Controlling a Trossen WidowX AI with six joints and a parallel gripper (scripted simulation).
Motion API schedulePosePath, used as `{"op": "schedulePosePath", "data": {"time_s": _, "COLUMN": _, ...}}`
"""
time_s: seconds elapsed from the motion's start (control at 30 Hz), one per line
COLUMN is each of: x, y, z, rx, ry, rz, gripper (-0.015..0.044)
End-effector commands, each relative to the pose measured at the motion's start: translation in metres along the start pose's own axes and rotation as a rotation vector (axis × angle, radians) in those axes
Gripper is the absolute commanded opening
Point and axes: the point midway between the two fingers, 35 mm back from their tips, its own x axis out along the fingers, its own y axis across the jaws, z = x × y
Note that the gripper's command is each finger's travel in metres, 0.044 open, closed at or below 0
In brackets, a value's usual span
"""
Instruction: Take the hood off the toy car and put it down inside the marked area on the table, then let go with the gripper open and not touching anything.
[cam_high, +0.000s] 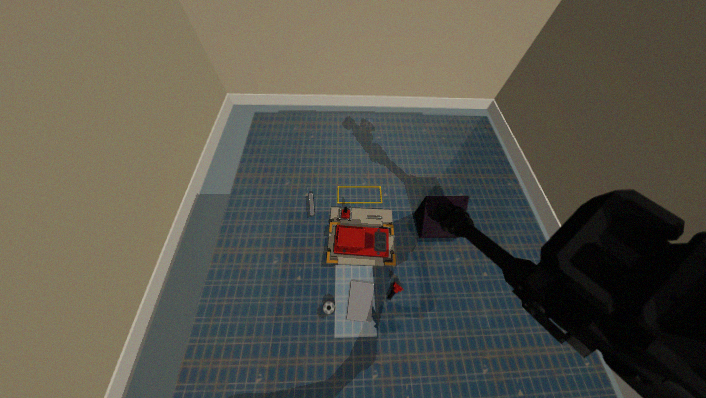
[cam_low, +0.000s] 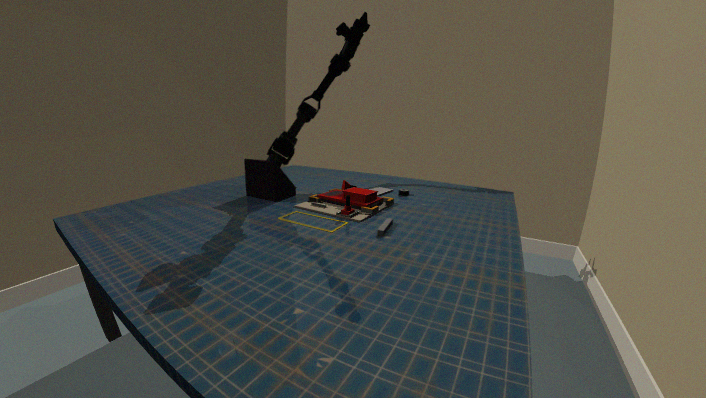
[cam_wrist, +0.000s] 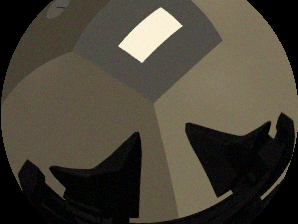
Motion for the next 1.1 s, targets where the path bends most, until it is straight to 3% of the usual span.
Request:
{"op": "schedulePosePath", "data": {"time_s": 0.0, "x": 0.0, "y": -0.002, "z": -0.001, "rx": -0.004, "ry": 0.002, "rz": -0.005, "gripper": 0.0245}}
{"op": "schedulePosePath", "data": {"time_s": 0.27, "x": -0.006, "y": -0.084, "z": -0.025, "rx": -0.173, "ry": 0.131, "rz": -0.237, "gripper": 0.044}}
{"op": "schedulePosePath", "data": {"time_s": 0.67, "x": -0.051, "y": -0.21, "z": -0.067, "rx": -0.403, "ry": 0.428, "rz": -0.573, "gripper": 0.044}}
{"op": "schedulePosePath", "data": {"time_s": 1.07, "x": -0.137, "y": -0.311, "z": -0.107, "rx": -0.557, "ry": 0.825, "rz": -0.841, "gripper": 0.044}}
